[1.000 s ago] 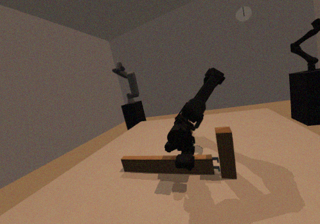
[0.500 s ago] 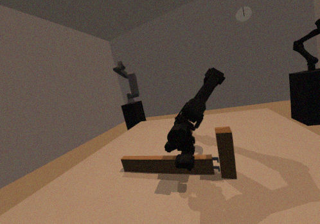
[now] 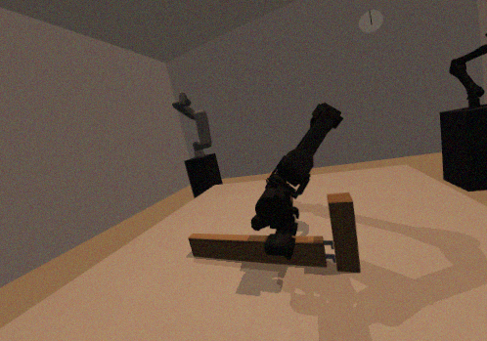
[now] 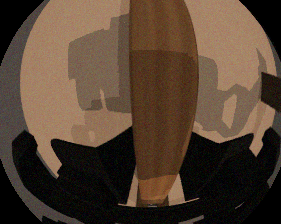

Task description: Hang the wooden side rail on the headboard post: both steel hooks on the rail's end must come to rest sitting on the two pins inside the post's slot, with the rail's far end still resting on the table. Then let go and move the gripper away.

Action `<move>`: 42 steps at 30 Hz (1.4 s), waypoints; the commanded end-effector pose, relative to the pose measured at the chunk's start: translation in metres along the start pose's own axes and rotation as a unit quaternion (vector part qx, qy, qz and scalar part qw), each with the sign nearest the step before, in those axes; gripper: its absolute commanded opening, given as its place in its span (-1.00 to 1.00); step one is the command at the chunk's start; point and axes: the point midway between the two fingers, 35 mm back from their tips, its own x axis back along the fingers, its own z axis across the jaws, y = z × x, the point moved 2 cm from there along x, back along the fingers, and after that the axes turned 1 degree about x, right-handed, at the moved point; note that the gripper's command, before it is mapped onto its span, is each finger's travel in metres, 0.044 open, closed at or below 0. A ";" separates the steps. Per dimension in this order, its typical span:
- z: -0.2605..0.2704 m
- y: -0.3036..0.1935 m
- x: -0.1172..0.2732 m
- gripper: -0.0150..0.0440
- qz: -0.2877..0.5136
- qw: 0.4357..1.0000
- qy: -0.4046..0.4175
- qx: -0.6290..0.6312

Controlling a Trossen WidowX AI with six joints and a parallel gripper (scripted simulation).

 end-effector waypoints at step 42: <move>-0.001 0.000 0.005 -0.49 0.001 1.000 -0.002 -0.009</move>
